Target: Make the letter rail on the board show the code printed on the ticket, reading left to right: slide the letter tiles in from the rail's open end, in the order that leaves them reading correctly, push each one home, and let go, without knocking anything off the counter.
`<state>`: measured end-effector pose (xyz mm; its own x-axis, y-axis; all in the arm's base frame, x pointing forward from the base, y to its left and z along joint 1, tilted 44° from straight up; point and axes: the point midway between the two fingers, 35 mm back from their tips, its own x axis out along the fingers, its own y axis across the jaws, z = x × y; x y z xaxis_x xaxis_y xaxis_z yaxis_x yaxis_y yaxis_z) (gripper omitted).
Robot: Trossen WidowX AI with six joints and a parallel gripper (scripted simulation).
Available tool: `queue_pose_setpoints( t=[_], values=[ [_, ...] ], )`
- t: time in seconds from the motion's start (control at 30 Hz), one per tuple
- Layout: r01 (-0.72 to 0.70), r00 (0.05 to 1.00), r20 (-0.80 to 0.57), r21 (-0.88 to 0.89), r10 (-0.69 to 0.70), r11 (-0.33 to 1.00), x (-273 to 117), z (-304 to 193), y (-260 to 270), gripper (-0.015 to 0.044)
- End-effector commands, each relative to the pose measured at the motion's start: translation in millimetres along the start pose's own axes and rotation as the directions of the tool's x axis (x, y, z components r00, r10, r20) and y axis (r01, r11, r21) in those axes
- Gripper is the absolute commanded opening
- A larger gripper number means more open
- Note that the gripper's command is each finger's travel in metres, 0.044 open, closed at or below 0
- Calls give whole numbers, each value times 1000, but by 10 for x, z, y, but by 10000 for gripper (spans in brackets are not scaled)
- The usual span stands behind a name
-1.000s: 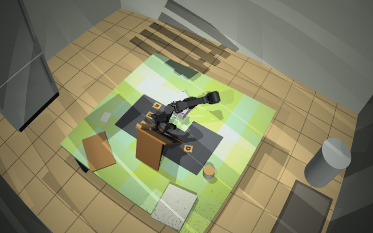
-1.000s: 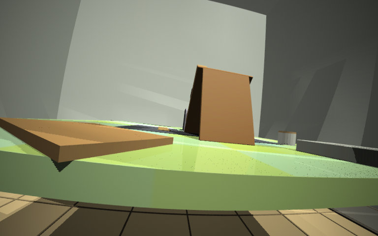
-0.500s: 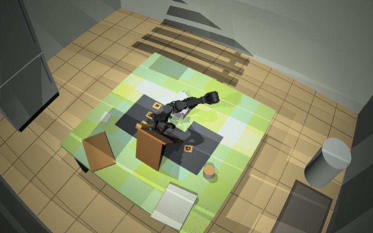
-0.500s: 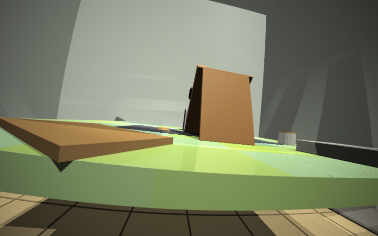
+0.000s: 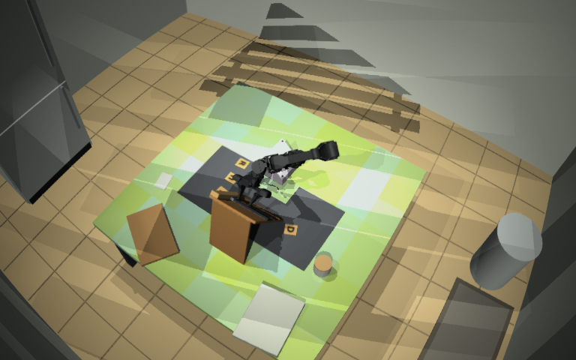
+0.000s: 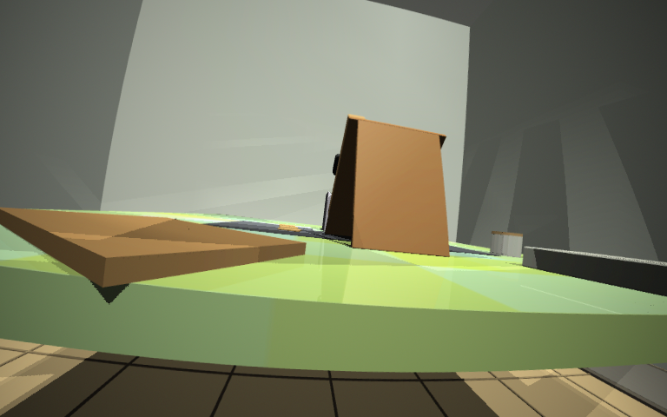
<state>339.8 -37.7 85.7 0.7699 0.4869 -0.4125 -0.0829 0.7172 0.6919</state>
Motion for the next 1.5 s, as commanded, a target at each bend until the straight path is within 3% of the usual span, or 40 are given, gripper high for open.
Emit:
queue_pose_setpoints(
  t=[0.0,1.27,1.47],
  values=[
    [0,1000,2,-1,0,1000,-67,3,-5,295],
    [2,1000,1,-1,-2,1000,-401,17,-15,295],
    [5,1000,2,1,-5,1000,-382,23,-28,138]
  ],
)
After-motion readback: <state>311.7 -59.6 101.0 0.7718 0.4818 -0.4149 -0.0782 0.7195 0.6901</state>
